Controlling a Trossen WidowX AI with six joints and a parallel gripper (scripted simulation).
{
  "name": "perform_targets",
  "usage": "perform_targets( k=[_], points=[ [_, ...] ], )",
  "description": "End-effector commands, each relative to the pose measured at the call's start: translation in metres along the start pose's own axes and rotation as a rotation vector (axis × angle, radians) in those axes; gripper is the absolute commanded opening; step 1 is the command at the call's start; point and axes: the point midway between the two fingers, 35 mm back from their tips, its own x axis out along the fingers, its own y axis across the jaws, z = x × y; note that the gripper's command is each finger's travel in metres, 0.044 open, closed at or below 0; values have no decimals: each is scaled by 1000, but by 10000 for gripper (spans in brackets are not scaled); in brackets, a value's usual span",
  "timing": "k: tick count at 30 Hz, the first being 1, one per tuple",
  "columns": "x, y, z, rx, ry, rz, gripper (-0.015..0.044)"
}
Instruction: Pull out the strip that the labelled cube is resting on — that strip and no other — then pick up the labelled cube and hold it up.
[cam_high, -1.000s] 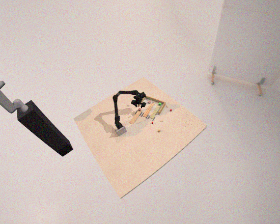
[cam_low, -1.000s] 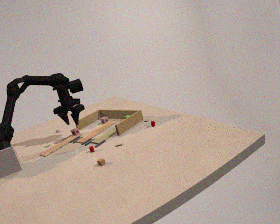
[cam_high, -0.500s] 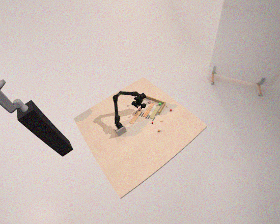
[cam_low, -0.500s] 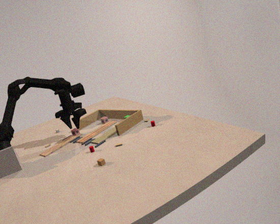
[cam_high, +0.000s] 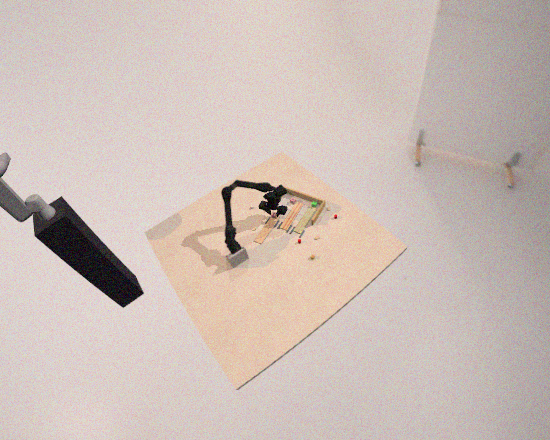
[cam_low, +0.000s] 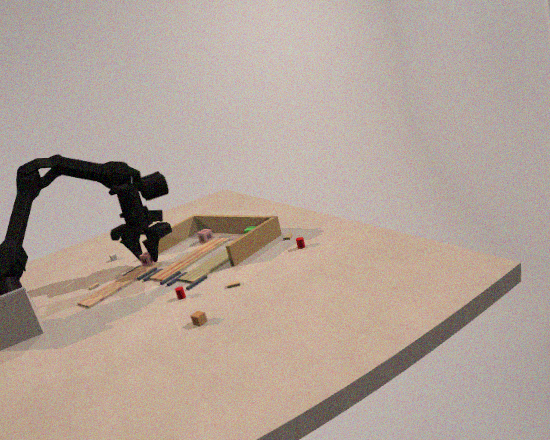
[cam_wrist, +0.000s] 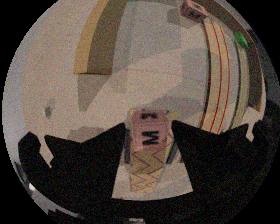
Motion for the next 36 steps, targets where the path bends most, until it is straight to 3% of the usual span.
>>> perform_targets(
  k=[1,4,10,14,24,36],
  points=[
    [0,0,0,0,0,0,224],
    [0,0,0,0,0,0,145],
    [0,0,0,0,0,0,105],
    [-3,0,-3,1,0,0,0],
    [-39,11,-56,9,2,2,0],
    [-41,17,-81,11,3,2,0]
  ],
)
